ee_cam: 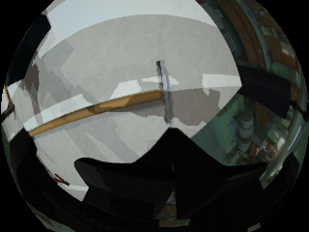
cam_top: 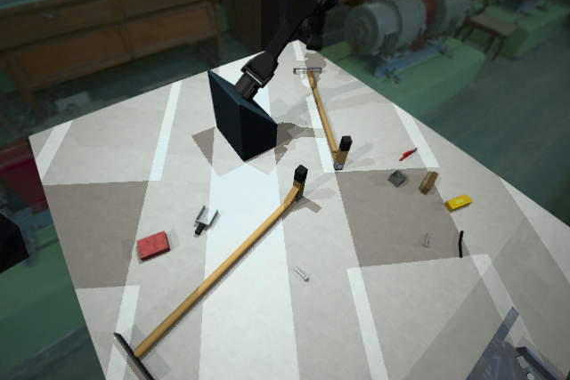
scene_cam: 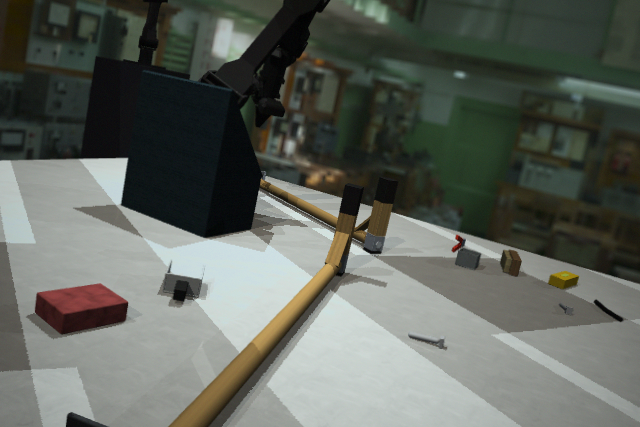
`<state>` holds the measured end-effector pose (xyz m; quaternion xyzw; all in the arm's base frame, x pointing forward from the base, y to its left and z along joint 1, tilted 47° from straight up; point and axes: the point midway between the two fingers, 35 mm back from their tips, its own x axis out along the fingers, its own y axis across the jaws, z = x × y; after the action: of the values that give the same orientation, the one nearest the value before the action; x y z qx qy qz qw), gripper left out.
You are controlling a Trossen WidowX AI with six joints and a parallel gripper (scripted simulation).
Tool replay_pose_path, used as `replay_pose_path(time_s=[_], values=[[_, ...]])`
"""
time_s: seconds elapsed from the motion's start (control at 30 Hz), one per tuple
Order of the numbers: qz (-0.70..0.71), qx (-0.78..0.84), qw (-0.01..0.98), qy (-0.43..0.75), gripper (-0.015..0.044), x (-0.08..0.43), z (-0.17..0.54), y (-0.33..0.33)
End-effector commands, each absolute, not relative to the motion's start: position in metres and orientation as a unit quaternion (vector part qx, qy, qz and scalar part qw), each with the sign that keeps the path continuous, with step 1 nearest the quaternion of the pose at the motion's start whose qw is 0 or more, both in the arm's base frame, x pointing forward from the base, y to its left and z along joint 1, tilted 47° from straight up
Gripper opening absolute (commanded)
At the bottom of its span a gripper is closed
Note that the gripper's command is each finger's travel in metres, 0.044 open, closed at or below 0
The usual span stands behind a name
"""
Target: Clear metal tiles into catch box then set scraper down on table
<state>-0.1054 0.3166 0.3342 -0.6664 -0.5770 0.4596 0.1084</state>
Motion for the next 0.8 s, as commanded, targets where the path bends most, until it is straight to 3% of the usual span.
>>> replay_pose_path(time_s=[0.0,0.77], values=[[0.473,-0.67,0.126,-0.558,0.0,-0.098,0.333,0.326],[0.523,-0.687,0.214,-0.457,0.0,-0.048,0.321,0.36]])
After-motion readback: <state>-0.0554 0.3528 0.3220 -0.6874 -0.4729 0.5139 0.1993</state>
